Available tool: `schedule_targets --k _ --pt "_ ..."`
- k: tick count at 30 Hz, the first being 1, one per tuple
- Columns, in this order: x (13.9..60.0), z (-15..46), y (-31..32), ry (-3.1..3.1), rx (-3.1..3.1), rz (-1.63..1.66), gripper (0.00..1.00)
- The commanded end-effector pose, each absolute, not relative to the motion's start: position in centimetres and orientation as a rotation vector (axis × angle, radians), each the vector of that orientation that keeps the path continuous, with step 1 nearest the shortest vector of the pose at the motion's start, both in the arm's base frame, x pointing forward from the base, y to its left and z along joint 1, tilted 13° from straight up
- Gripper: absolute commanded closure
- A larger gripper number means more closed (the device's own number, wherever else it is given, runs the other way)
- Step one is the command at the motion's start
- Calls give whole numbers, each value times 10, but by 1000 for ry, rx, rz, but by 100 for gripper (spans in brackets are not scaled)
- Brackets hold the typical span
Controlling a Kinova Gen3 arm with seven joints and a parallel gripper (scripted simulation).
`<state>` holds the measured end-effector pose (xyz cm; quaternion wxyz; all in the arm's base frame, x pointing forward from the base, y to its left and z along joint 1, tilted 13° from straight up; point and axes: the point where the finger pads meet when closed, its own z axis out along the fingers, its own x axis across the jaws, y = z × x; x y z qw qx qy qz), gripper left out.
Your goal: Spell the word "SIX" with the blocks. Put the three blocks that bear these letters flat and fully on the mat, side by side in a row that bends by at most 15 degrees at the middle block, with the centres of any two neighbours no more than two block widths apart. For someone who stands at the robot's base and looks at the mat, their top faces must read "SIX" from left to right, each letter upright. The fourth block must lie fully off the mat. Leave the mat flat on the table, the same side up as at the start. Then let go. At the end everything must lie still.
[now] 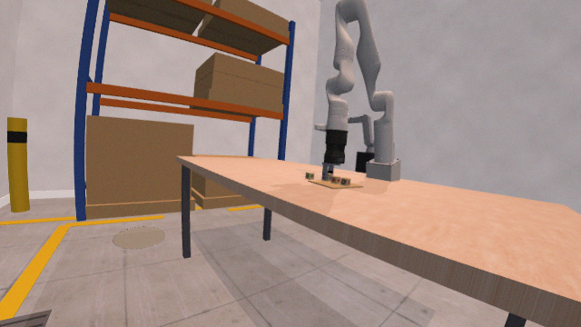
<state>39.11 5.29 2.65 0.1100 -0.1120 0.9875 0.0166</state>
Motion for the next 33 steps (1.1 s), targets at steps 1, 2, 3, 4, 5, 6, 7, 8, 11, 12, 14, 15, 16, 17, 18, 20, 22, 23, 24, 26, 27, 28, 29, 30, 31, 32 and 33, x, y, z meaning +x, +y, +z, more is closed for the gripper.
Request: schedule_targets --k 1,2,3,4,5,6,7,8,11,12,14,15,16,17,18,20,22,23,24,26,27,28,29,30,31,32,33 --pt "392 35 54 2894 -331 50 51" --pt "391 38 53 2894 -331 50 51" --pt "390 41 53 2894 -331 50 51" --pt "389 45 53 2894 -331 50 51" --pt "388 49 53 2894 -331 50 51" --pt "387 54 52 2894 -331 50 51" --pt "386 59 52 2894 -331 50 51" --pt "385 64 52 2894 -331 50 51" --pt "382 79 51 2894 -331 50 51" --pt "380 84 51 2894 -331 50 51" --pt "380 84 51 2894 -331 50 51" --pt "379 89 50 2894 -331 50 51" --pt "378 94 50 2894 -331 50 51" --pt "377 99 50 2894 -331 50 51" --pt "376 103 49 2894 -331 50 51" --pt "375 110 49 2894 -331 50 51" --pt "373 115 49 2894 -331 50 51" --pt "373 117 49 2894 -331 50 51" --pt "373 119 48 2894 -331 50 51" --pt "372 121 48 2894 -331 50 51" --pt "372 121 48 2894 -331 50 51" --pt "372 121 48 2894 -331 50 51" --pt "372 121 48 2894 -331 50 51" --pt "372 121 48 2894 -331 50 51" --pt "372 121 48 2894 -331 50 51" --pt "372 121 48 2894 -331 50 51" --pt "372 121 48 2894 -331 50 51"
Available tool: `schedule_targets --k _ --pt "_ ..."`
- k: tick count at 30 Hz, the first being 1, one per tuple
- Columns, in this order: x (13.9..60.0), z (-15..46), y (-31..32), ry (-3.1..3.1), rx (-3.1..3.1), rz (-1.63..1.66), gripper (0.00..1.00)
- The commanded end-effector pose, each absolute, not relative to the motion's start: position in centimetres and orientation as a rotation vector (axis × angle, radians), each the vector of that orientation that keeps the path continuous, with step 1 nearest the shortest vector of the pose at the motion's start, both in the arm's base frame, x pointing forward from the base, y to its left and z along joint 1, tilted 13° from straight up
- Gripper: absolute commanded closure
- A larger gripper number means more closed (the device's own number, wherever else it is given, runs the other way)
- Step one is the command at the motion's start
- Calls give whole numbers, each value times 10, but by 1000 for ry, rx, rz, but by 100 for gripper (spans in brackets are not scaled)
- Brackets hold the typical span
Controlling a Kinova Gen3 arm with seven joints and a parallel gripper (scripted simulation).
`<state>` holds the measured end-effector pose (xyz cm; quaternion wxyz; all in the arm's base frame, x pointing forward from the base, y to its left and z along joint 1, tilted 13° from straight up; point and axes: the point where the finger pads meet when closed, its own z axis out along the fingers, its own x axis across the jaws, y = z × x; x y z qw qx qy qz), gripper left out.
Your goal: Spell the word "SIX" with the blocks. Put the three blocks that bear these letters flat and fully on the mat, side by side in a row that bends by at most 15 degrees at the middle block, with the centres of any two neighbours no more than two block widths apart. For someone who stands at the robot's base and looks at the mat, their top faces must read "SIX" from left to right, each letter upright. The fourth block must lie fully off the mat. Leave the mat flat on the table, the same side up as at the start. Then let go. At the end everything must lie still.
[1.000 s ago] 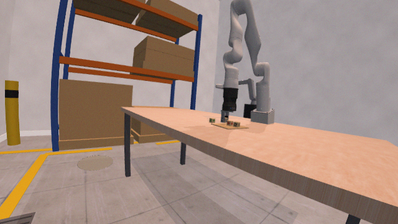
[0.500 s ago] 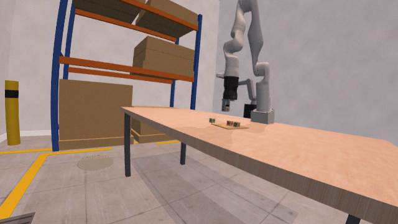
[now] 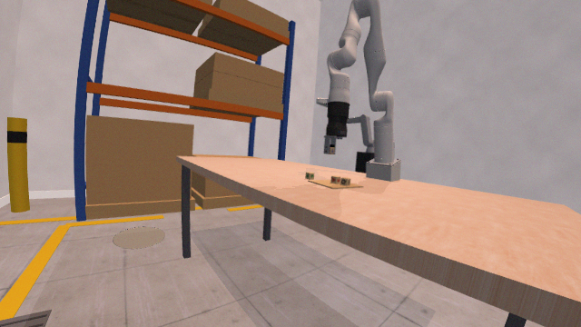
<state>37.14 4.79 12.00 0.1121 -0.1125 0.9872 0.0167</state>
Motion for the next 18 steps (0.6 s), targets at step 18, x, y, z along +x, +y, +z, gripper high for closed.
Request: schedule_targets --k 18 --pt "375 122 49 2892 -348 48 51"
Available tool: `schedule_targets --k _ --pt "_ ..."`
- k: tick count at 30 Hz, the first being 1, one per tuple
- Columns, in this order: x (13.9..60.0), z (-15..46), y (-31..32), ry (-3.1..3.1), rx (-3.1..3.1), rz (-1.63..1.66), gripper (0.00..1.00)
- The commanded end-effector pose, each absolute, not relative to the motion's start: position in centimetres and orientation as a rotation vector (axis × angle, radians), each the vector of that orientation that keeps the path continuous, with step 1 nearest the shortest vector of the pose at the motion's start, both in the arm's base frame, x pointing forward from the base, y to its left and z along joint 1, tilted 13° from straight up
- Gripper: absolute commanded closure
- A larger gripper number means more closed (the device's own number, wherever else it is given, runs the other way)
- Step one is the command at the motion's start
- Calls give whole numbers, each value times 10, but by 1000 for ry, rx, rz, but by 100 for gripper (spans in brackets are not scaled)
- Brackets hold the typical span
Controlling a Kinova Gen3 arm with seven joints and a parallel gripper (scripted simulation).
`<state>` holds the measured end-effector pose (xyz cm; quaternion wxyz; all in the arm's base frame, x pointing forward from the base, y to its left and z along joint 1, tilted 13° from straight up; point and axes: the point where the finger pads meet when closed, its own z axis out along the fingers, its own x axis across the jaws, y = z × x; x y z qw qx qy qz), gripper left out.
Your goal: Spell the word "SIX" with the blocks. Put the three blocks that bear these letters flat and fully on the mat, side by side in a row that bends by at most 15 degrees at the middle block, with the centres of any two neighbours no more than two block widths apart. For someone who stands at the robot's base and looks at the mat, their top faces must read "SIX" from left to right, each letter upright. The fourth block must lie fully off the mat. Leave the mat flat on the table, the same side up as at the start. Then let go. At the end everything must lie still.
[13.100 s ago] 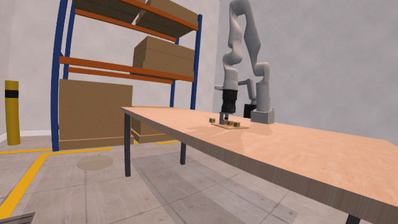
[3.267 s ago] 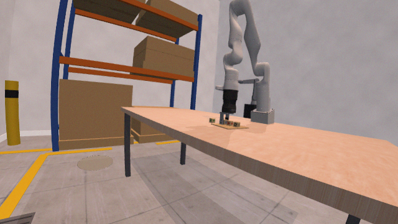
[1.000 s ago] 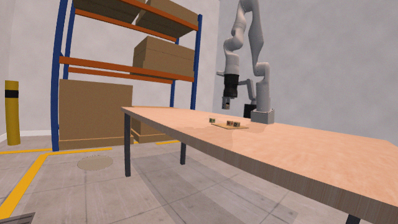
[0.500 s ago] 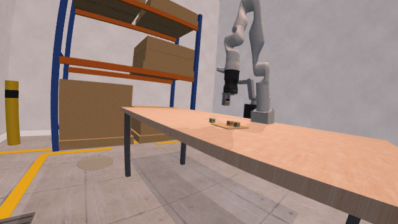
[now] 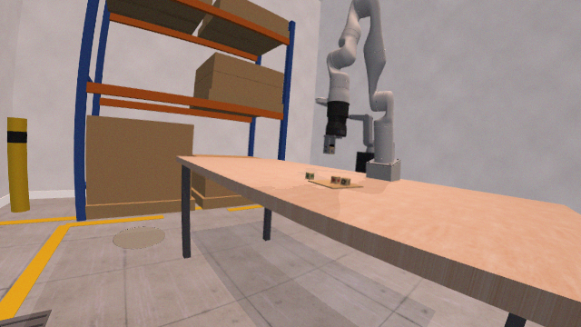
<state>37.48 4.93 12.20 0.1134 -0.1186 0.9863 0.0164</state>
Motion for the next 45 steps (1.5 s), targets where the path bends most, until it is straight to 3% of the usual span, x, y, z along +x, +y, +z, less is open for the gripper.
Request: schedule_targets --k 1,15,45 --pt "375 122 49 2892 -348 48 51" --pt "376 117 50 2892 -348 48 51" --pt "396 29 55 2892 -348 48 51"
